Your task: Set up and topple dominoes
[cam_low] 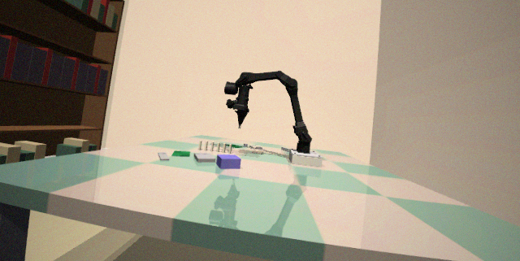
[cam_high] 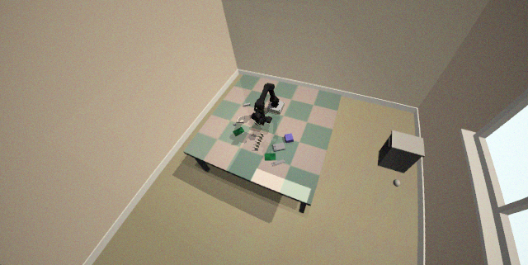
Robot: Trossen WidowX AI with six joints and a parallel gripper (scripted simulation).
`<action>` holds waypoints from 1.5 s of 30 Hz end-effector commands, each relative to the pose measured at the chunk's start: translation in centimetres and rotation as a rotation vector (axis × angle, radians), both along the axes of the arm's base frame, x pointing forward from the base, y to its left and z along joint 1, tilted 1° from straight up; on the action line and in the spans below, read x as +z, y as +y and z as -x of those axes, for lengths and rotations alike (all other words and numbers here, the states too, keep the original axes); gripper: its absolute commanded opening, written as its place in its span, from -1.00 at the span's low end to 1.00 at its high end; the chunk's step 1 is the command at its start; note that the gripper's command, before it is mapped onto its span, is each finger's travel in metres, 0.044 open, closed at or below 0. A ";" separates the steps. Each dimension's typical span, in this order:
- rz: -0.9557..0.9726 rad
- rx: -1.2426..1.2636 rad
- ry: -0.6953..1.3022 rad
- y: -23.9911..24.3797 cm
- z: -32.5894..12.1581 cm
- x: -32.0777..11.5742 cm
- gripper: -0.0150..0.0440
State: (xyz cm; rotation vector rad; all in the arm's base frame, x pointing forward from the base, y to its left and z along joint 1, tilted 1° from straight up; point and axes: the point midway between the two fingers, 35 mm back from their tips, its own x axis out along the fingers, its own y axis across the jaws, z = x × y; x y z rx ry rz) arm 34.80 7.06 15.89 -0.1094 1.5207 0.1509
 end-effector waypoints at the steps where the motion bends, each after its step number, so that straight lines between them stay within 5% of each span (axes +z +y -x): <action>1: 0.002 0.019 0.000 -0.4 -0.5 -0.1 -0.13; 28: 0.002 0.019 0.000 0.0 -1.1 -12.9 -0.13; 42: 0.002 0.019 0.000 0.0 -1.1 -13.2 -0.13; 45: 0.002 0.019 0.000 0.0 -1.1 -13.2 0.14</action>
